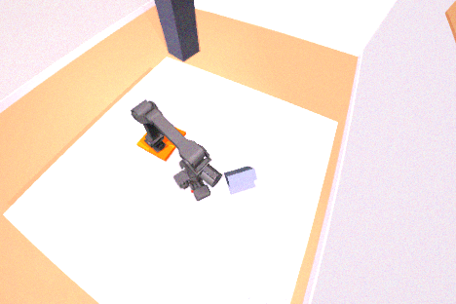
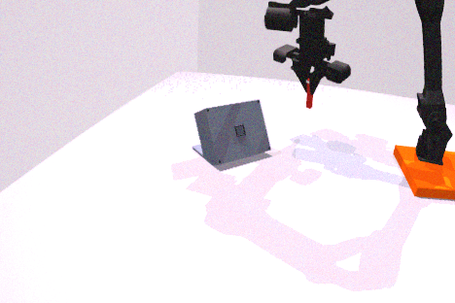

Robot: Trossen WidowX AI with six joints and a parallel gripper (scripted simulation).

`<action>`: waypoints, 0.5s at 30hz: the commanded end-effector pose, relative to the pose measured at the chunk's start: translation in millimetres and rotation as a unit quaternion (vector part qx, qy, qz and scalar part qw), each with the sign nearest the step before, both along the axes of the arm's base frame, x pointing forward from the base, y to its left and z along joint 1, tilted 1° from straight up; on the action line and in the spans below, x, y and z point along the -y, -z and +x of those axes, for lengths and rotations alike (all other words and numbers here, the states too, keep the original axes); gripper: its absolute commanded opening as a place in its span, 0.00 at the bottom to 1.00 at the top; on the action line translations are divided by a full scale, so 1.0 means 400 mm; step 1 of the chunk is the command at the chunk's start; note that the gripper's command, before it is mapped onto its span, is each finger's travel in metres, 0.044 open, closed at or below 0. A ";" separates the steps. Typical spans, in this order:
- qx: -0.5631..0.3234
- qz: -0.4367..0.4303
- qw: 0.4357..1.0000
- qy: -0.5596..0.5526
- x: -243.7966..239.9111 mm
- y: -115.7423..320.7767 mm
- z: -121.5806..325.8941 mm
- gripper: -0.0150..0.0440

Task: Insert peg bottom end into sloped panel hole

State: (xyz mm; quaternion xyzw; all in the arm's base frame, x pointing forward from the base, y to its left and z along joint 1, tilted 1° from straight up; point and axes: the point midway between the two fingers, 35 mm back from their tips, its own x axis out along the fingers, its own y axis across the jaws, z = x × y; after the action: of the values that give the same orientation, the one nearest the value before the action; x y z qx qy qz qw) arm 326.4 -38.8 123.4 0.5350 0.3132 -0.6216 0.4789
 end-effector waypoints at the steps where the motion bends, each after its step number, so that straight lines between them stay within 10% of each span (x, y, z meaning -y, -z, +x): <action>1: -0.002 -0.010 1.000 -0.016 -0.011 0.004 0.004 0.25; 15: -0.004 -0.038 0.997 -0.061 -0.049 0.009 0.016 0.25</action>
State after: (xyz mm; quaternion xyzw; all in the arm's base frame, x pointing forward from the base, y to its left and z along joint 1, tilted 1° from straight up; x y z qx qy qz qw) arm 332.1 -22.7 121.3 0.5026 0.3209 -0.6081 0.5241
